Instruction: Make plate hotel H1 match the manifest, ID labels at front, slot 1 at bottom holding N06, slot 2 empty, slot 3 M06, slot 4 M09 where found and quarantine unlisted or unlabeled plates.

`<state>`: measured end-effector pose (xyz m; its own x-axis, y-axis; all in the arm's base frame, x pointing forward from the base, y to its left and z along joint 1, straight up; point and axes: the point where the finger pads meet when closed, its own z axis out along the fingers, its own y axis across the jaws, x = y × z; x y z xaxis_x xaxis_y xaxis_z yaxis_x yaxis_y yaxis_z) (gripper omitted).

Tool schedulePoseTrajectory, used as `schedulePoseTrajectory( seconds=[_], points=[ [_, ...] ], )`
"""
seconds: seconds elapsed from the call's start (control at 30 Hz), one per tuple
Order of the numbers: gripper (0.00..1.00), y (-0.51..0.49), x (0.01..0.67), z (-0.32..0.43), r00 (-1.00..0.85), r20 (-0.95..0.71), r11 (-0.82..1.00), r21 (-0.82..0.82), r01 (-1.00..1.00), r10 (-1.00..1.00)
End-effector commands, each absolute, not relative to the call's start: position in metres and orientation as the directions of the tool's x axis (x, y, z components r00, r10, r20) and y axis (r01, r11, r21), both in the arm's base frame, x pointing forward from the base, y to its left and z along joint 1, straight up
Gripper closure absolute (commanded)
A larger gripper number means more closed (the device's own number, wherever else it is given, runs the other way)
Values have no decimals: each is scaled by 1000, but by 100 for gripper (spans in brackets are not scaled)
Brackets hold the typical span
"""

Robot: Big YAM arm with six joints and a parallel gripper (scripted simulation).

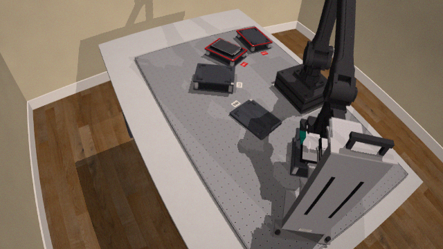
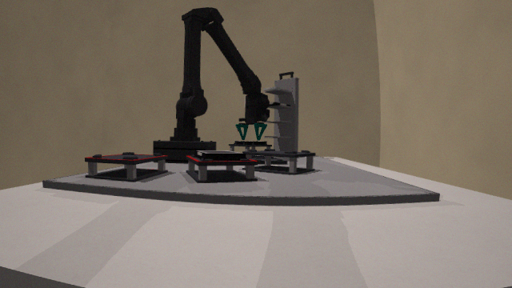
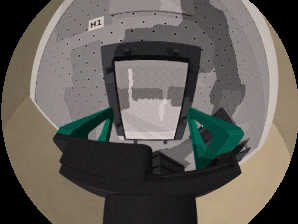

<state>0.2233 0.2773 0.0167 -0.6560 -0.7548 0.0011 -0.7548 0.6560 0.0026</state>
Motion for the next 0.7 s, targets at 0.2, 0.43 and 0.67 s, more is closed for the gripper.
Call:
schedulePoseTrajectory(
  seconds=[0.2, 0.43, 0.67],
  points=[
    [0, 283, 228, 7, -664, -18, 664, 3, -747, -747],
    [0, 282, 227, -2, -664, -16, 664, 3, -748, -747],
    [14, 290, 233, 10, -657, -42, 658, 4, -753, -752]
  ],
)
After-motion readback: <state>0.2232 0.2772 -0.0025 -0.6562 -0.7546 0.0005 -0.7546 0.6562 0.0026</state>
